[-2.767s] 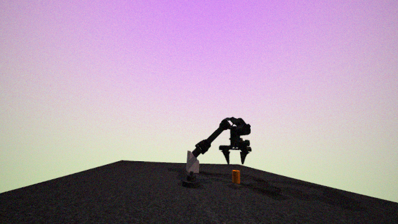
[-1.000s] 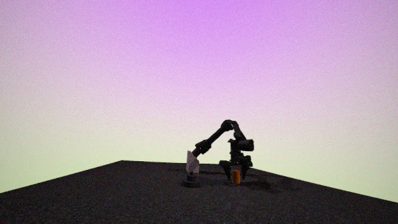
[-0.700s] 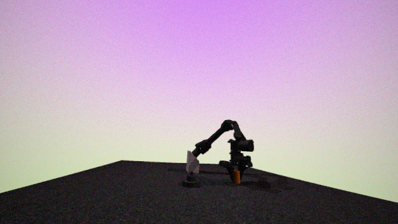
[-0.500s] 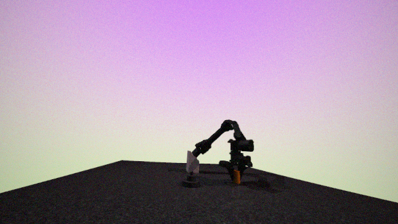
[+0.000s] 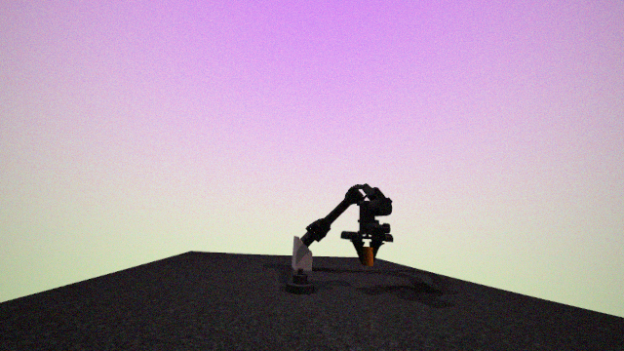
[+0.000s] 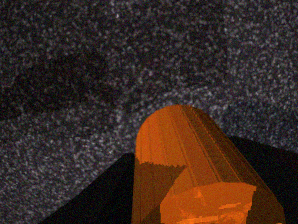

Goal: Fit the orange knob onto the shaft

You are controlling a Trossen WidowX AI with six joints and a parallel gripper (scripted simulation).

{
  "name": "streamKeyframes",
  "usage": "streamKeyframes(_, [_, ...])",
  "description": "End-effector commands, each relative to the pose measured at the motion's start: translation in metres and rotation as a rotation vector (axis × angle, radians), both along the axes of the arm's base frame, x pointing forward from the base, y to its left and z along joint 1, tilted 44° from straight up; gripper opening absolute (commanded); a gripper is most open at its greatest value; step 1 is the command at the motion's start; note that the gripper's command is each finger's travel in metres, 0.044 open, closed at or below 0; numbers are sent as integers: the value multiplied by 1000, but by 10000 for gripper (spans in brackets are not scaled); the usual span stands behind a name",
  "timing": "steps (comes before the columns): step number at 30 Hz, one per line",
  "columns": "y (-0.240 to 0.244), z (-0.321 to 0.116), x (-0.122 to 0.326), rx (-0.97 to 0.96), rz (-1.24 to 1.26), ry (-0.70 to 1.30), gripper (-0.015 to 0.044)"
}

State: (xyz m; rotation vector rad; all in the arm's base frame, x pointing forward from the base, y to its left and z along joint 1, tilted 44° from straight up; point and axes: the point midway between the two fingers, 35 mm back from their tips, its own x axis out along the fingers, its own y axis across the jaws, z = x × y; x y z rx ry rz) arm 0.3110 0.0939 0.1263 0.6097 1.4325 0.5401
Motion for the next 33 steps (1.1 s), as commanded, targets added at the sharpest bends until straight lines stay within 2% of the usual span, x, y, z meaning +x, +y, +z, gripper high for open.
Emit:
streamKeyframes(1, [-22, 24, -4, 4, -1, -14, 0])
streamKeyframes(7, [-47, 49, -14, 13, -2, -14, 0])
streamKeyframes(12, [-48, 49, -14, 14, -2, -14, 0])
streamKeyframes(33, [-84, 1, 5, 6, 3, -23, 0])
